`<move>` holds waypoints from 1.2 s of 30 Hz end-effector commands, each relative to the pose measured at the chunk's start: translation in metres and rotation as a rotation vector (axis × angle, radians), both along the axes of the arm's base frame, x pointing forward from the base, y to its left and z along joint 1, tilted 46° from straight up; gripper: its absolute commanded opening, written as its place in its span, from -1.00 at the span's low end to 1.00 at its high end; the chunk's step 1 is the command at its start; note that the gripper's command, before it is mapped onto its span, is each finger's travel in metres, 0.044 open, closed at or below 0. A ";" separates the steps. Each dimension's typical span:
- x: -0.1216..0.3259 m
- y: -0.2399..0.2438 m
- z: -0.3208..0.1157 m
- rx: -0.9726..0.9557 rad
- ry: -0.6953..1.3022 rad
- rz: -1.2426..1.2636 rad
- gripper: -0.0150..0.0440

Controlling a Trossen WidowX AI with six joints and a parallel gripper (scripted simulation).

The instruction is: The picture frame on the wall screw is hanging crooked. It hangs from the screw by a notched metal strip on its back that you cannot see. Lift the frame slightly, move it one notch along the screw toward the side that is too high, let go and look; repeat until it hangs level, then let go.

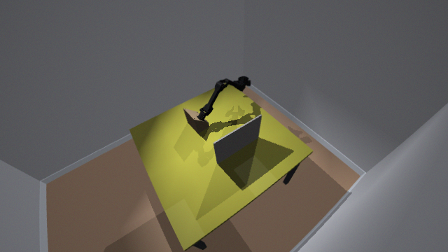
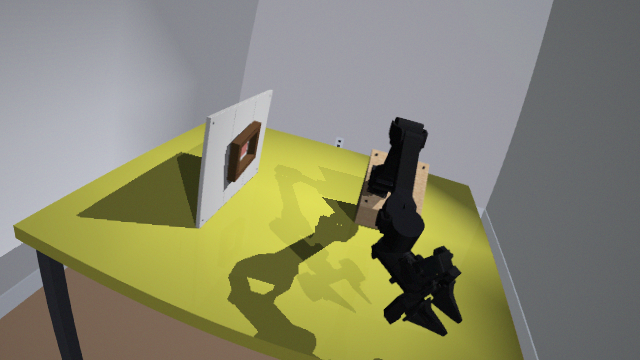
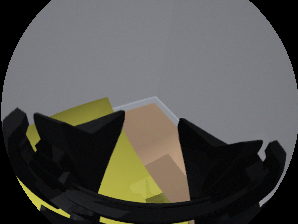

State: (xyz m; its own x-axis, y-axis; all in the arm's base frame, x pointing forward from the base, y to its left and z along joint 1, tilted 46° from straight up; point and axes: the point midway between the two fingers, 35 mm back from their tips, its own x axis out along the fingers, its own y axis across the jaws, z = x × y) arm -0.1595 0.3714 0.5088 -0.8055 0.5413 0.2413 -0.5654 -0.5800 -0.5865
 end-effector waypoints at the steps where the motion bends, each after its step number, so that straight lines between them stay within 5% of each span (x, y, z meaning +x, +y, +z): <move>1: 0.062 -0.007 -0.008 -0.206 0.161 -0.152 0.39; 11: 0.211 -0.067 -0.058 -0.587 0.810 -0.553 0.39; 19: 0.289 -0.142 -0.119 -0.614 1.459 -0.755 0.39; 28: 0.340 -0.233 -0.200 -0.315 2.177 -0.774 0.39; 36: 0.360 -0.315 -0.281 0.255 2.675 -0.547 0.39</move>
State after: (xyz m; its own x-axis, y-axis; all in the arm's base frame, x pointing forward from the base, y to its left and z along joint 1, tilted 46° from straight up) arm 0.1916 0.0985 0.2743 0.8545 0.5195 -0.0001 0.0707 -0.1160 0.9907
